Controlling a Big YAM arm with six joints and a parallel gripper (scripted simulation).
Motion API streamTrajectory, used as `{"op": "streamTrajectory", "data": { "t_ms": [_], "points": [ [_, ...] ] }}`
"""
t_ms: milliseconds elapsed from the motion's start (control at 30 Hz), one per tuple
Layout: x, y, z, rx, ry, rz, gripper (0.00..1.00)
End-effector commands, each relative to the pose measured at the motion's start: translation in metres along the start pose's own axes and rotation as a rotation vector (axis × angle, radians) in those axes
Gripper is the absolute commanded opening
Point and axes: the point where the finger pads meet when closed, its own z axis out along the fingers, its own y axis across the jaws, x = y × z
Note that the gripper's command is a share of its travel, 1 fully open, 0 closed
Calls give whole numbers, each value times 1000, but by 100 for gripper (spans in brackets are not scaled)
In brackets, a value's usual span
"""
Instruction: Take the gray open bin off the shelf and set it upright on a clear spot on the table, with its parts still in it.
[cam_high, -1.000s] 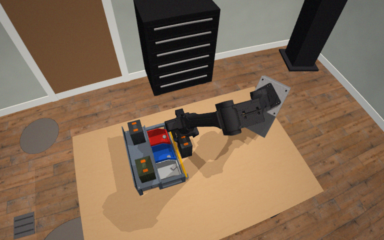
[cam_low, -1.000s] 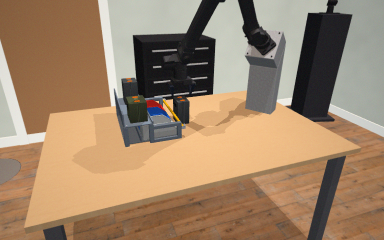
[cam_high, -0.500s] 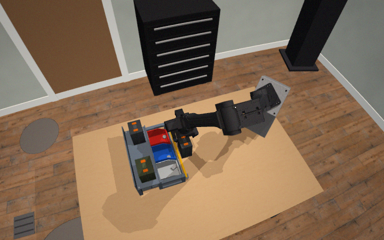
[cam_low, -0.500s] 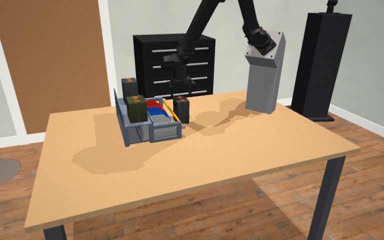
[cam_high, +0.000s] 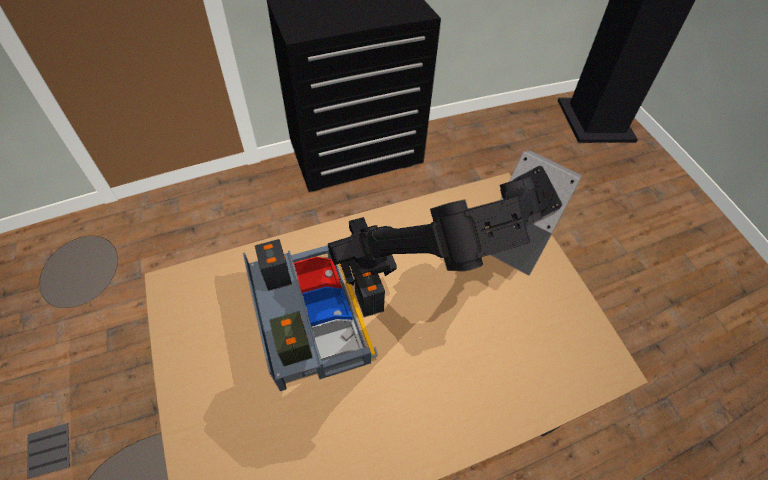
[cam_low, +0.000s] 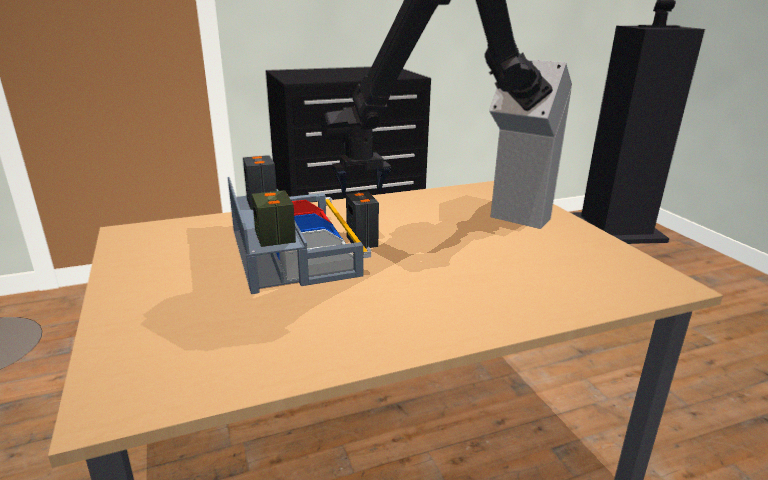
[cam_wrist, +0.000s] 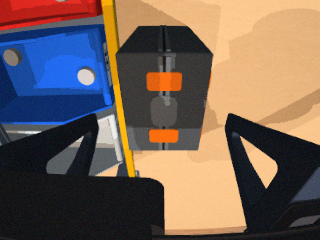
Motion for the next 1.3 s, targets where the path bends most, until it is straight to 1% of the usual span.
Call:
{"op": "streamTrajectory", "data": {
  "t_ms": [0, 700, 1267],
  "points": [
    [3, 6, 3, -7, 3, -8, 100],
    [3, 6, 3, -7, 3, -8, 100],
    [3, -2, 2, -4, 3, -5, 100]
  ]
}}
